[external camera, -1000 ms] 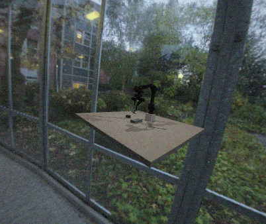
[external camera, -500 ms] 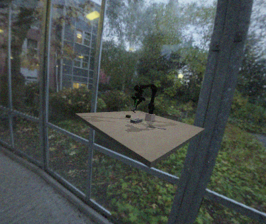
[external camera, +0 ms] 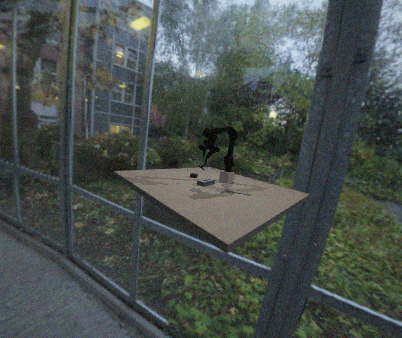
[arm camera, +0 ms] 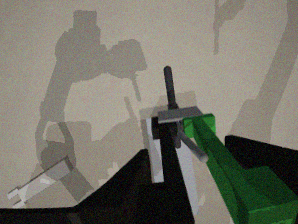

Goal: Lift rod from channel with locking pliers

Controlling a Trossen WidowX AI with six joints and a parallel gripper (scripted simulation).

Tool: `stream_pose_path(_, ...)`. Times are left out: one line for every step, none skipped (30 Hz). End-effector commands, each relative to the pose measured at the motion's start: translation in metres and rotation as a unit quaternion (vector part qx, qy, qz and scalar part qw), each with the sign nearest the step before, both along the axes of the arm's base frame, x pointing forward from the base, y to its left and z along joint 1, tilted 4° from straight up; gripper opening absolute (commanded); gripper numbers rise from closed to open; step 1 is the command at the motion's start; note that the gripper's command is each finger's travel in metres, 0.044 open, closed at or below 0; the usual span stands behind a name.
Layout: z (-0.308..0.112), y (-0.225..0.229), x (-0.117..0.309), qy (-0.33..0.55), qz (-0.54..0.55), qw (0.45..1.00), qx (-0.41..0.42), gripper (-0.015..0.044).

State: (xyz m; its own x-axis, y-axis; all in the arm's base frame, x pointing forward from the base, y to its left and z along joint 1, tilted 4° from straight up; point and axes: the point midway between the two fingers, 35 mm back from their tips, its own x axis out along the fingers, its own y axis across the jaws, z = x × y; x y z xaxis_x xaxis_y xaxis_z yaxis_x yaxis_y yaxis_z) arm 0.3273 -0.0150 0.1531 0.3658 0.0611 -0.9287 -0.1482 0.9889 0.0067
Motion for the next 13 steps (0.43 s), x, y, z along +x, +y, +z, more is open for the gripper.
stream_pose_path(0.0012,0.001,0.0011,-0.004,0.003,1.0,0.002,0.0107)
stream_pose_path(0.0012,0.001,0.0011,-0.004,0.003,1.0,0.002,0.0107)
stream_pose_path(0.0012,0.001,0.0011,-0.004,0.003,1.0,0.002,0.0107)
stream_pose_path(0.0012,0.001,0.0011,-0.004,0.003,1.0,0.002,0.0107)
stream_pose_path(0.0012,0.001,0.0011,-0.004,0.003,1.0,0.002,0.0107)
stream_pose_path(0.0012,0.001,0.0011,-0.004,0.003,1.0,0.002,0.0107)
stream_pose_path(0.0012,0.001,0.0011,-0.004,0.003,1.0,0.002,0.0107)
stream_pose_path(0.0012,0.001,0.0011,-0.004,0.003,1.0,0.002,0.0107)
stream_pose_path(0.0012,0.001,0.0011,-0.004,0.003,1.0,0.002,0.0107)
stream_pose_path(0.0012,0.001,0.0011,-0.004,0.003,1.0,0.002,0.0107)
stream_pose_path(0.0012,0.001,0.0011,-0.004,0.003,1.0,0.002,0.0107)
stream_pose_path(0.0012,0.001,0.0011,-0.004,0.003,1.0,0.002,0.0107)
stream_pose_path(0.0012,0.001,0.0011,-0.004,0.003,1.0,0.002,0.0107)
